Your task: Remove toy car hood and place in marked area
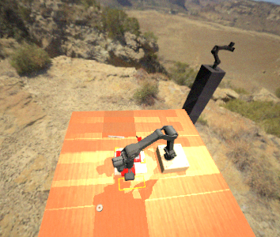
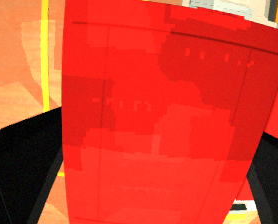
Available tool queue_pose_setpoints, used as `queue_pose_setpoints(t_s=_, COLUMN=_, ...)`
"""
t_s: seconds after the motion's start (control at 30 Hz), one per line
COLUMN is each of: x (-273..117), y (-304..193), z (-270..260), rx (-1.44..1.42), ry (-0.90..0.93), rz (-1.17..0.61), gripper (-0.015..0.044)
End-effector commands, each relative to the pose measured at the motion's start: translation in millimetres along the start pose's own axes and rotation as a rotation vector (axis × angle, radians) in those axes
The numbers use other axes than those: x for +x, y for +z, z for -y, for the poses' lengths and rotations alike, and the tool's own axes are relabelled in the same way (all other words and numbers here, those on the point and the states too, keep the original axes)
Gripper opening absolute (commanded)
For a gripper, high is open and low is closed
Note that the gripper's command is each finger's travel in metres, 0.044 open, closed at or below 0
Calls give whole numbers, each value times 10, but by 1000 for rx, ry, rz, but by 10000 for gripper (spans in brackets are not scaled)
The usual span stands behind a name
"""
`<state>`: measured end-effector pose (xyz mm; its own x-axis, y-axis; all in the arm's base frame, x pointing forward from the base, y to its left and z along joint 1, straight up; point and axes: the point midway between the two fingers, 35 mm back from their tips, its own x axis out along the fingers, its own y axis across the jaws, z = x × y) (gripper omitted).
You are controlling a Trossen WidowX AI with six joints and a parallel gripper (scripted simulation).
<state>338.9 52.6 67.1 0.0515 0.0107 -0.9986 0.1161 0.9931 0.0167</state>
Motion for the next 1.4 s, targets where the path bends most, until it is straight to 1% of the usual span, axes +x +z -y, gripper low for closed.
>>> queue_pose_setpoints(t_s=0.0, x=16, y=-81, z=-122, rx=3, ry=-5, rz=-7, gripper=0)
queue_pose_setpoints(t_s=0.4, x=0, y=-287, z=-500, rx=3, ry=-1, rz=-9, gripper=0)
queue_pose_setpoints(t_s=1.37, x=164, y=-278, z=-513, rx=3, ry=-1, rz=-9, gripper=0)
